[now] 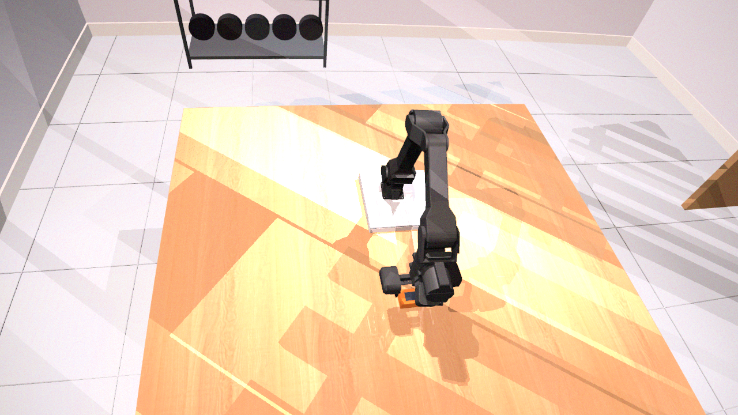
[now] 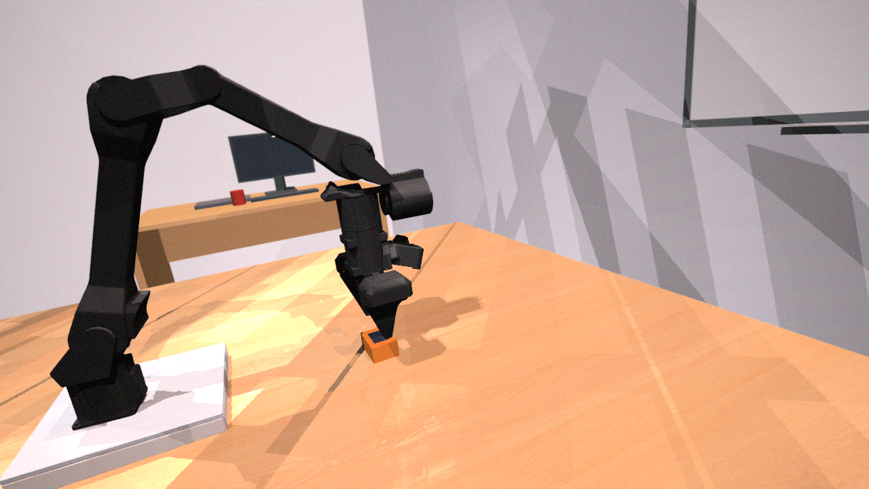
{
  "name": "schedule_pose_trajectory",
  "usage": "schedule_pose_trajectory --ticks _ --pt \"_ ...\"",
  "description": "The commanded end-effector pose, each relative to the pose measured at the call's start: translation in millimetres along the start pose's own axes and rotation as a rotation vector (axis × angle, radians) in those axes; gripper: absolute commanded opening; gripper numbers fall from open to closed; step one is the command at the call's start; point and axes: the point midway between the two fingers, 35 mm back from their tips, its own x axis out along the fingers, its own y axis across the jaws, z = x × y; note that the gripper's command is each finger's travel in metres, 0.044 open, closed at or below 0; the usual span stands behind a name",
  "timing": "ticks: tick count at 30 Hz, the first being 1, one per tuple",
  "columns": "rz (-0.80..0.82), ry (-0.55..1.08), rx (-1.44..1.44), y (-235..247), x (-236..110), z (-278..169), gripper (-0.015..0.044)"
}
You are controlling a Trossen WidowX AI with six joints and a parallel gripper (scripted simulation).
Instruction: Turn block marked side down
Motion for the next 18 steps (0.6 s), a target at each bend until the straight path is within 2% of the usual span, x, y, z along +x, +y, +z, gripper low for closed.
schedule_pose_trajectory --ticks 1,18 --pt "-0.003 0.012 0.007 0 10 -2 0.044" --pt "-0.003 0.012 0.007 -1 33 -3 0.044"
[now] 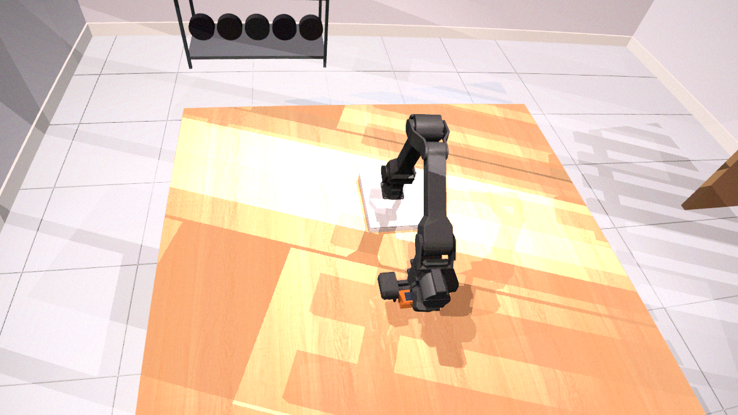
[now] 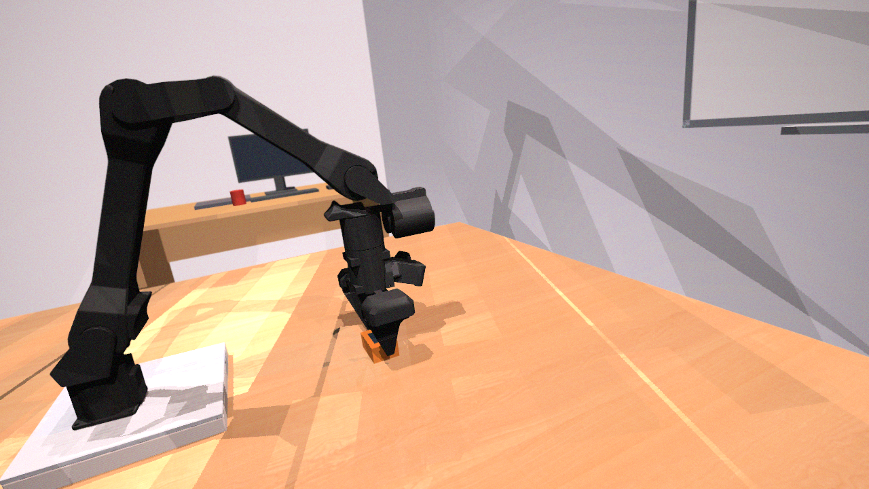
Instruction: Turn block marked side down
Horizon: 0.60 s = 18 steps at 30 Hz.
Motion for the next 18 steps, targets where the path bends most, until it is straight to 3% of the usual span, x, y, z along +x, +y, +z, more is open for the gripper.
schedule_pose_trajectory --ticks 1,6,18 --pt "-0.003 0.011 0.007 -0.4 6.5 -2.1 0.0414" --pt "-0.003 0.011 0.007 -0.4 6.5 -2.1 0.0282" --pt "-0.003 0.011 0.007 -0.4 6.5 -2.1 0.0202"
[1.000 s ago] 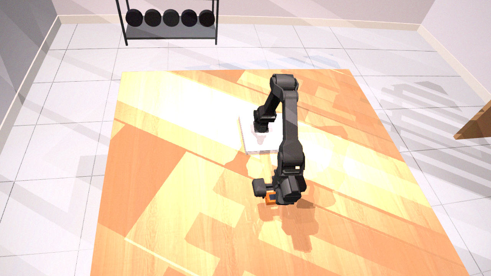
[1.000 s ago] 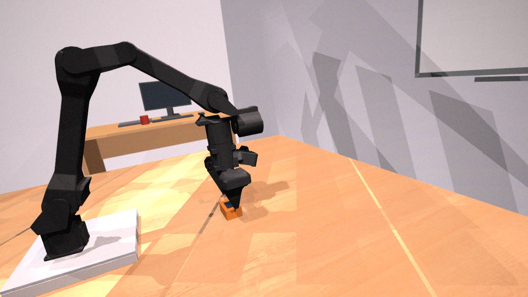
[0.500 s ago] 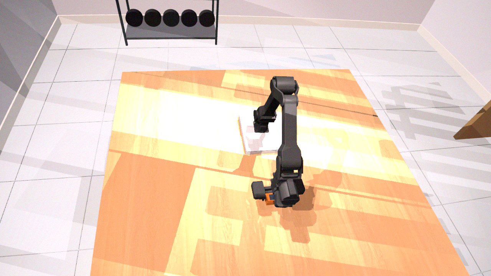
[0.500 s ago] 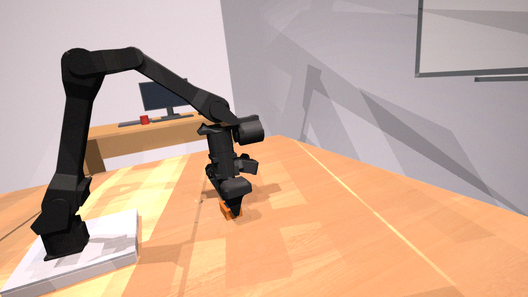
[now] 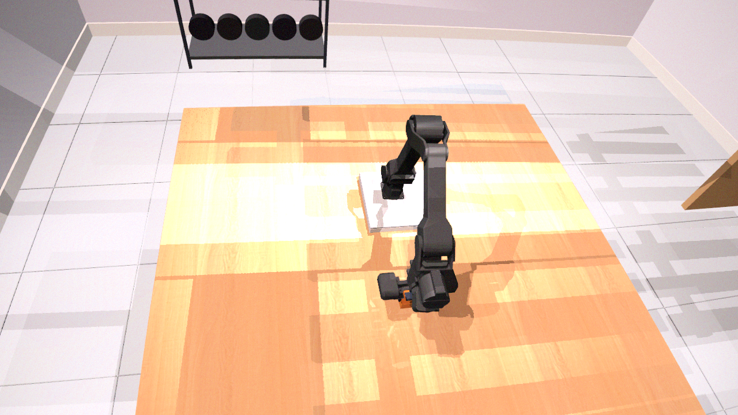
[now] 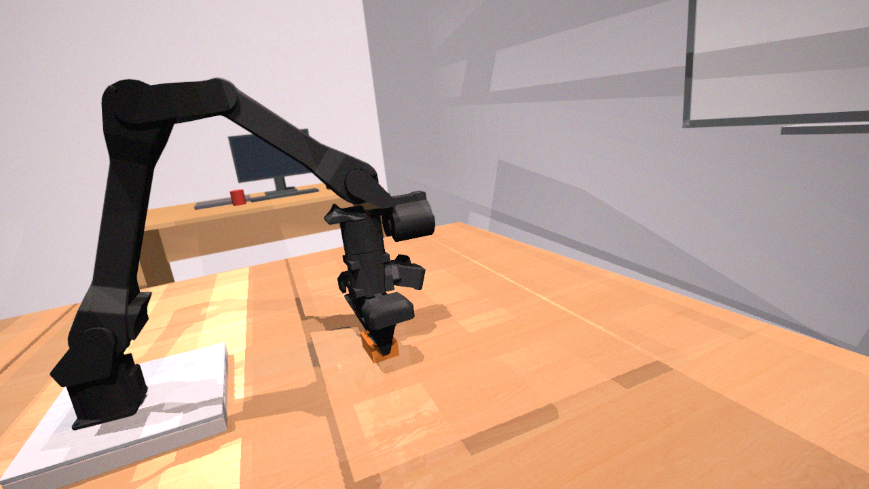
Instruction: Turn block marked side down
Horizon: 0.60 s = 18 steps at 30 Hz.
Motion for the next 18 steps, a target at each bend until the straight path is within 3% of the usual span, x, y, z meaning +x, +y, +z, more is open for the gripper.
schedule_pose_trajectory --ticks 1,9,14,18 --pt "-0.001 0.002 0.006 0 1 0 0.0196" --pt "-0.001 0.002 0.006 0 1 0 0.0142" --pt "-0.001 0.002 0.006 0 -24 0 0.0011" --pt "-0.001 0.002 0.006 0 -29 0 0.0"
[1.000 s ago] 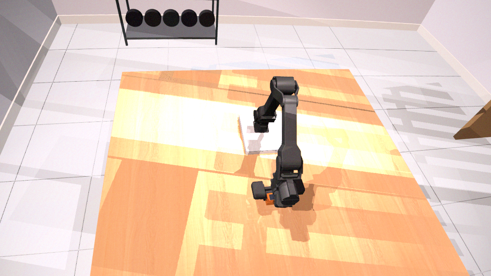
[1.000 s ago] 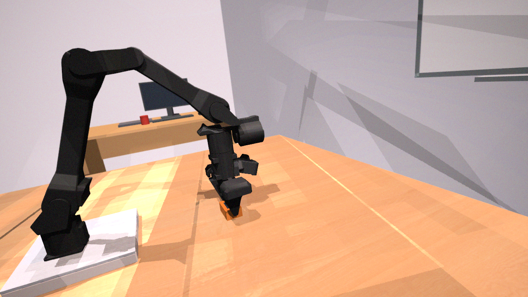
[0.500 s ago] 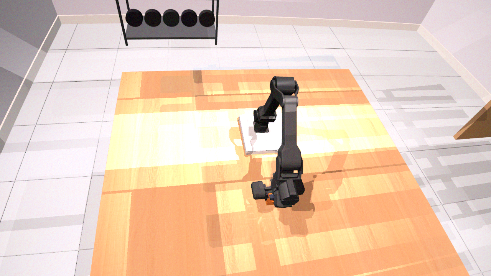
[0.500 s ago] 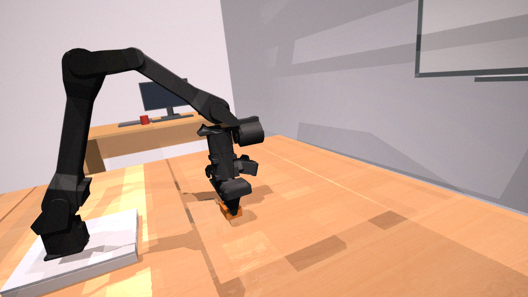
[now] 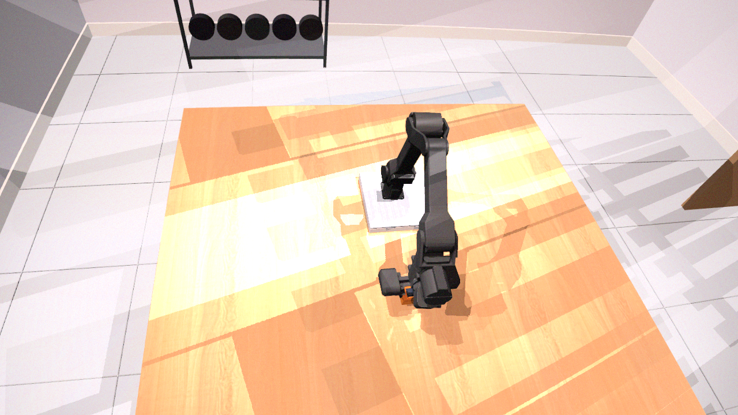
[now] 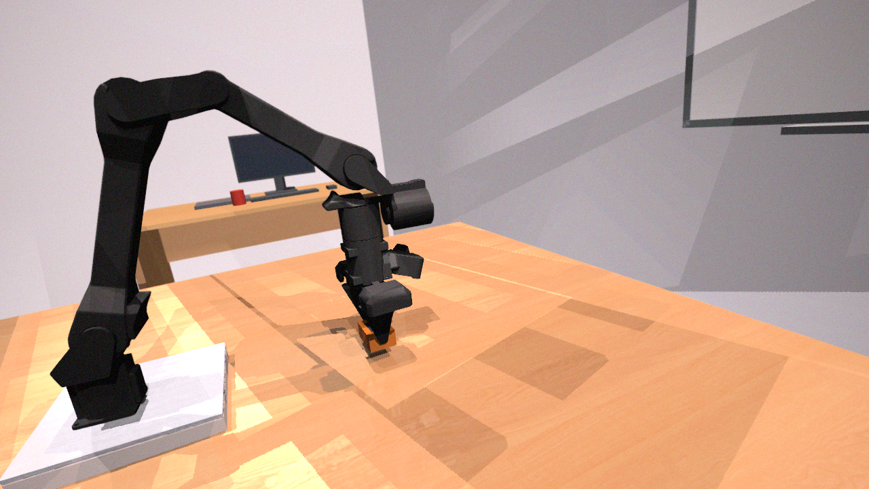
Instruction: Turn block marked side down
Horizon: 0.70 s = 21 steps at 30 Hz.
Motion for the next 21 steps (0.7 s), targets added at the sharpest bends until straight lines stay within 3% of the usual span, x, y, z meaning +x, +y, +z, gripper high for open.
schedule_pose_trajectory --ticks 1,21 --pt "-0.002 -0.007 0.006 -0.3 -10.0 0.8 0.0" --pt "-0.001 -0.301 0.009 -0.8 -0.9 3.0 0.0"
